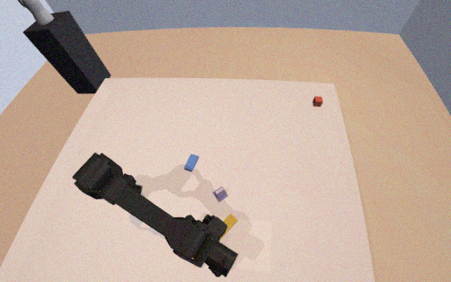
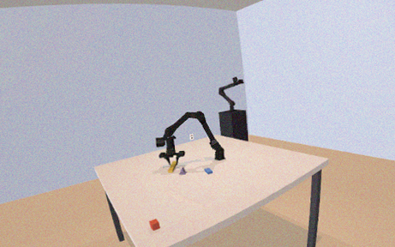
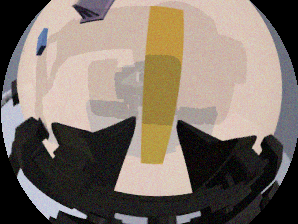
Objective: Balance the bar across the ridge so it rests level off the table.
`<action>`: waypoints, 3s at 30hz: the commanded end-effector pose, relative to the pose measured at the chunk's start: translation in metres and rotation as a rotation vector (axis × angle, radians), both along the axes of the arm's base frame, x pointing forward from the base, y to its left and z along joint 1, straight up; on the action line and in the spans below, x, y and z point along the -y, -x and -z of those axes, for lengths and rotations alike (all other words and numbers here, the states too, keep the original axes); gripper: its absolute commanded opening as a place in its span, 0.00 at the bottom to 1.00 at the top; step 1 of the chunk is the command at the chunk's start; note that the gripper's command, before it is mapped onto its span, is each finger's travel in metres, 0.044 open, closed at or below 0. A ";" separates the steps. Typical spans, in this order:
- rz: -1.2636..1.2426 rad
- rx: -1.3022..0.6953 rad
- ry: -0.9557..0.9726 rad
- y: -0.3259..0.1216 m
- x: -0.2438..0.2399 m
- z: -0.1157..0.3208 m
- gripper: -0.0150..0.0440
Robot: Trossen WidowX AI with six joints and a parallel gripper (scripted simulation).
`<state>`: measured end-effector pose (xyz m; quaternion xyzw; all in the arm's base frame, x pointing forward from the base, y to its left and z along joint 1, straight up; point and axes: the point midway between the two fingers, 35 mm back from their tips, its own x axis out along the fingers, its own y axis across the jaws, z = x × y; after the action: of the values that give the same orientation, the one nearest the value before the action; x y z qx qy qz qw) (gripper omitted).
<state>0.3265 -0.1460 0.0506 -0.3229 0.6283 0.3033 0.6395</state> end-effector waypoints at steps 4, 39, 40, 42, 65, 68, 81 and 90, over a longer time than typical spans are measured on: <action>0.000 0.000 0.000 0.000 0.000 0.000 0.45; -0.002 0.001 -0.004 0.000 0.000 -0.077 0.25; -0.003 0.001 -0.004 0.000 -0.001 -0.079 0.25; -0.003 0.002 -0.005 0.001 -0.001 -0.084 0.25; -0.569 -0.005 0.005 -0.009 -0.066 -0.094 0.25; -0.676 -0.005 0.007 -0.010 -0.078 -0.094 0.25; -1.143 -0.008 0.018 -0.019 -0.127 -0.094 0.25; -1.356 -0.008 0.023 -0.032 -0.154 -0.095 0.25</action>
<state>0.3534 -0.0006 0.1459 -0.6431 0.3129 0.6211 0.3206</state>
